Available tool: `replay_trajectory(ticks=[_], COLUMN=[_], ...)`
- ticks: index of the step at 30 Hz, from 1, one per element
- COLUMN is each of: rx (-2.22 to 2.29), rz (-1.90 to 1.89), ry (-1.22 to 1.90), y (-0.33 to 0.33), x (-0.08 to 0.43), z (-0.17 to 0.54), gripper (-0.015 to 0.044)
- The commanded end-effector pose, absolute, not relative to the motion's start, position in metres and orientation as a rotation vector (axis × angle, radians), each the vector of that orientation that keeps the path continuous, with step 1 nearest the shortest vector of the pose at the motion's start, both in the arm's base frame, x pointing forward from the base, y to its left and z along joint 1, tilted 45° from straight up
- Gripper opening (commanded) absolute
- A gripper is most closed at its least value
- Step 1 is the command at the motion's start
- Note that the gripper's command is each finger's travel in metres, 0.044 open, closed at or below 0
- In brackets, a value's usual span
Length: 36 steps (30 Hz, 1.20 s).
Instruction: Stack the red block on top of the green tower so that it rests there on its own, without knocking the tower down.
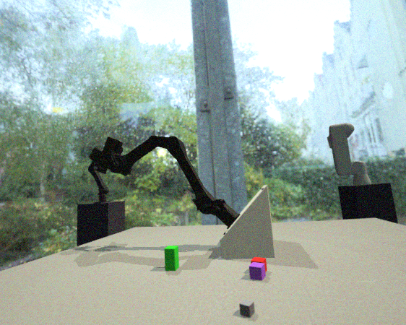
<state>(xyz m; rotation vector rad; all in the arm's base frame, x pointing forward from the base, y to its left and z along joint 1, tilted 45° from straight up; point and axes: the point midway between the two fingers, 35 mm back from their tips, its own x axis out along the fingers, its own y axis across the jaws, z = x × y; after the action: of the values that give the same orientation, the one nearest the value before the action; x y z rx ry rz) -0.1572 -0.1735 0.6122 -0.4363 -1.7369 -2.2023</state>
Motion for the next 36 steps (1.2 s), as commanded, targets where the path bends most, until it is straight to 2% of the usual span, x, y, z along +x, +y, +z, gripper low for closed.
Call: replay_trajectory(ticks=[1, 6, 14, 25, 36], rx=[-0.434, -0.342, -0.104, 0.162, 0.327], rz=[-2.202, -2.191, -2.121, -1.944, -1.720], ry=[-1.734, -1.627, -1.328, -0.924, -0.563], y=[-0.174, -0.209, -0.297, -0.378, -0.393], x=[-0.157, -0.144, -0.086, 0.034, 0.165], z=[0.612, 0.603, 0.568, 0.496, 0.416], gripper=[0.0426, 0.0440, 0.0440, 0.0440, 0.0440])
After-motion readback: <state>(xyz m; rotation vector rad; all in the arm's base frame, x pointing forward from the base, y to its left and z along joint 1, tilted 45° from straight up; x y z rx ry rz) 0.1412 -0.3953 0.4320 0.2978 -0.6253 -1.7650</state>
